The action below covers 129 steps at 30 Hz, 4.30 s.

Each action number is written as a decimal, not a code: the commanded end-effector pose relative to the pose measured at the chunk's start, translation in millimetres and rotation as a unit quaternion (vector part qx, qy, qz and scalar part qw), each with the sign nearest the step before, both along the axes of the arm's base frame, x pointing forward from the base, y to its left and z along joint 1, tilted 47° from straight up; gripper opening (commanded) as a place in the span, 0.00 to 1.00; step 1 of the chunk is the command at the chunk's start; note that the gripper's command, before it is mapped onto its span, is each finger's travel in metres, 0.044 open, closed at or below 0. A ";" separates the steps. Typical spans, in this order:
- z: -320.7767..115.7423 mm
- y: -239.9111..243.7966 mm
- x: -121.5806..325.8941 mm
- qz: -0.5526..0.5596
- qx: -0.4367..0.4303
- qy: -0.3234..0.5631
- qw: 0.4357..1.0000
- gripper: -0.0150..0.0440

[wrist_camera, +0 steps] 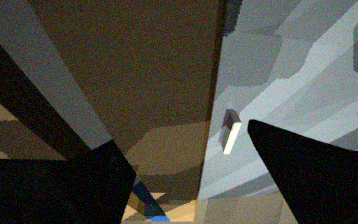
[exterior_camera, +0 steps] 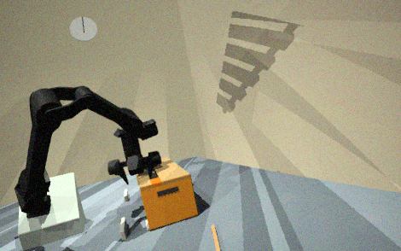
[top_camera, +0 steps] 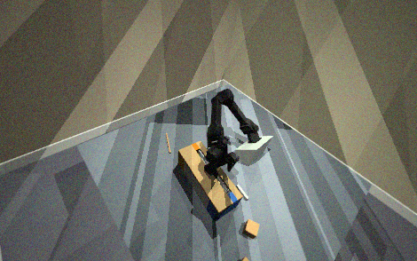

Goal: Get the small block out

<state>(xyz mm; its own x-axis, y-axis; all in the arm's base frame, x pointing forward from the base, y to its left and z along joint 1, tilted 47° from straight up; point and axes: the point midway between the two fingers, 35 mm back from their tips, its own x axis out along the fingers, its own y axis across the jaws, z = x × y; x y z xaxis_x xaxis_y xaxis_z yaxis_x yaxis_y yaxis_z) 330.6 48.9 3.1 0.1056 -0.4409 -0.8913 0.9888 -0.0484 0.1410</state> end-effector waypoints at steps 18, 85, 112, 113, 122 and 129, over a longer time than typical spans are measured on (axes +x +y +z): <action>-2.6 2.8 0.3 -0.001 0.002 0.000 1.000 0.93; -38.7 39.0 7.2 -0.001 0.003 -0.001 1.000 0.93; -45.9 80.7 11.2 0.000 0.004 0.000 1.000 0.93; -37.1 88.9 10.2 0.001 0.004 0.000 1.000 0.93; -20.8 104.8 8.4 0.008 0.004 -0.003 1.000 0.93; -21.3 117.4 -1.7 0.269 -0.042 0.110 0.956 0.74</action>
<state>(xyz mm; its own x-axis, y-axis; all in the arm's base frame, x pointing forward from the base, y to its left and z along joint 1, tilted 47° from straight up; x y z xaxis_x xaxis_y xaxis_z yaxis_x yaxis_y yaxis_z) 333.1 159.9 -16.8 0.1262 -0.4261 -0.8958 0.9829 0.1760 0.0548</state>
